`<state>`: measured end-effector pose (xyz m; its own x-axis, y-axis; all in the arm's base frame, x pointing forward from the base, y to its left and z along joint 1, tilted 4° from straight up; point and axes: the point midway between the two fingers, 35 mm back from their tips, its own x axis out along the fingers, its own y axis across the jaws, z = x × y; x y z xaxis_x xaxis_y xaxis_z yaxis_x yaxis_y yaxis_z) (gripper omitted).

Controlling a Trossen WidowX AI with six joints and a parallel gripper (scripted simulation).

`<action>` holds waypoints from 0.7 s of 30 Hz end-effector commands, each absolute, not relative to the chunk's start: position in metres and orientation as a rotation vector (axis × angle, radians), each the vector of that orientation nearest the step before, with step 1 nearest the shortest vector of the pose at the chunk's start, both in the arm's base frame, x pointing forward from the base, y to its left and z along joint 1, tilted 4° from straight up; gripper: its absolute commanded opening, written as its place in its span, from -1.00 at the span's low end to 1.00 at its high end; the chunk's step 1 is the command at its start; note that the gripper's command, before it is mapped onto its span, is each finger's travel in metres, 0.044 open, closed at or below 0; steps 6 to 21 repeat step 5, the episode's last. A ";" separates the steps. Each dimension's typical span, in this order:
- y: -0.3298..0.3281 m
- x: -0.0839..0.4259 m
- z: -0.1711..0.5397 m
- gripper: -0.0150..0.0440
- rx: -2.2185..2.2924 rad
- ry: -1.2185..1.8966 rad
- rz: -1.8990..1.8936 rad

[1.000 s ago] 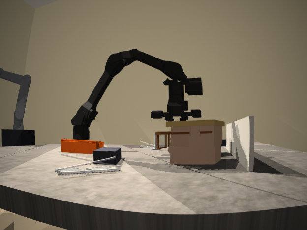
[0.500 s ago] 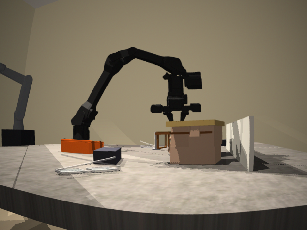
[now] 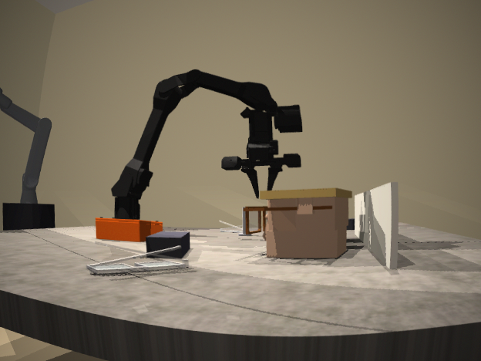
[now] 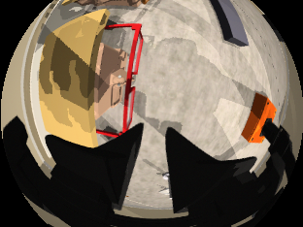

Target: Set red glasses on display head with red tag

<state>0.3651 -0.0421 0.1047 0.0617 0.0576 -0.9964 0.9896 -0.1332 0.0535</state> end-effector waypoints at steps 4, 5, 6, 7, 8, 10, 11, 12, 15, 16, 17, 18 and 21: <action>-0.039 0.341 0.110 -0.13 1.374 1.159 -1.236; -0.039 0.341 0.110 -0.13 1.374 1.159 -1.236; -0.039 0.341 0.110 -0.13 1.374 1.159 -1.236; -0.039 0.341 0.110 -0.13 1.374 1.159 -1.236; -0.039 0.341 0.110 -0.13 1.374 1.159 -1.236; -0.039 0.341 0.110 -0.13 1.374 1.159 -1.236; -0.039 0.341 0.110 -0.13 1.374 1.159 -1.236; -0.039 0.341 0.110 -0.13 1.374 1.159 -1.236; -0.039 0.341 0.110 -0.13 1.374 1.159 -1.236; -0.039 0.341 0.110 -0.13 1.374 1.159 -1.236; -0.039 0.341 0.110 -0.13 1.374 1.159 -1.236; -0.039 0.341 0.110 -0.13 1.374 1.159 -1.236; -0.039 0.341 0.110 -0.13 1.374 1.159 -1.236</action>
